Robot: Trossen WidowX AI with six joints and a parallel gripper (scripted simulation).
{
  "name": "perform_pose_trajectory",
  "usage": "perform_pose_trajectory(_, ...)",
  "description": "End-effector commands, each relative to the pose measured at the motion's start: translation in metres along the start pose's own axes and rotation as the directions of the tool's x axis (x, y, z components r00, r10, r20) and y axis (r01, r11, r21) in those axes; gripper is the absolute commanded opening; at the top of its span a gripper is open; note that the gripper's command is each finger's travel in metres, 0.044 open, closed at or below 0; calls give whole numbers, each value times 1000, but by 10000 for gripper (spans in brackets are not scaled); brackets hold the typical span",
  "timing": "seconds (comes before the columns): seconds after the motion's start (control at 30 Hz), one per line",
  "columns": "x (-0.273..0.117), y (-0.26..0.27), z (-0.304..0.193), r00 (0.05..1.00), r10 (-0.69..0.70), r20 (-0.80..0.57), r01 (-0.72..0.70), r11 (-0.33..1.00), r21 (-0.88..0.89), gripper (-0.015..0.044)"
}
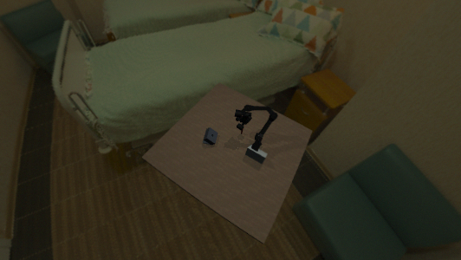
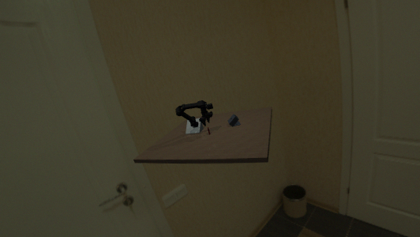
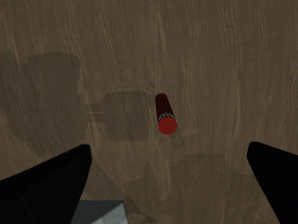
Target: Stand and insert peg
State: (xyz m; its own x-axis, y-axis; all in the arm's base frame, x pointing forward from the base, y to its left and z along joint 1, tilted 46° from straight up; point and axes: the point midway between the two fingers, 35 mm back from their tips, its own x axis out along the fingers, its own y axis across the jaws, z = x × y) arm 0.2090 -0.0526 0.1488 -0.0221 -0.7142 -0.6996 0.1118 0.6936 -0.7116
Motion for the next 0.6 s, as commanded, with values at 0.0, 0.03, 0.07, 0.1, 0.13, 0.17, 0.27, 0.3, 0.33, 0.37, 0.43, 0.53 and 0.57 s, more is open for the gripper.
perform_pose_trajectory(0.0, 1, -1, 0, 1000, -4, 3, 3, 993, 121, 440)
perform_pose_trajectory(0.03, 1, -1, 0, 1000, -4, 3, 3, 989, 146, 440)
perform_pose_trajectory(0.07, 1, -1, 0, 1000, -4, 3, 3, 985, 171, 440)
perform_pose_trajectory(0.1, 1, -1, 0, 1000, -4, 3, 3, 981, 196, 440)
perform_pose_trajectory(0.13, 1, -1, 0, 1000, -4, 3, 3, 975, 221, 440)
perform_pose_trajectory(0.17, 2, -1, 0, 1000, -4, 3, 3, 969, 246, 440)
perform_pose_trajectory(0.27, 2, -1, 0, 1000, -4, 3, 3, 948, 320, 440)
perform_pose_trajectory(0.3, 2, -1, 0, 1000, -4, 3, 2, 939, 344, 440)
perform_pose_trajectory(0.33, 2, -1, 0, 1000, -4, 3, 2, 930, 368, 440)
perform_pose_trajectory(0.37, 3, -1, 0, 1000, -4, 3, 2, 920, 391, 440)
perform_pose_trajectory(0.43, 3, -1, 0, 1000, -4, 3, 2, 899, 438, 440)
perform_pose_trajectory(0.53, 3, -1, 0, 1000, -4, 3, 2, 863, 505, 440)
perform_pose_trajectory(0.57, 4, -1, 0, 1000, -4, 3, 1, 850, 527, 440)
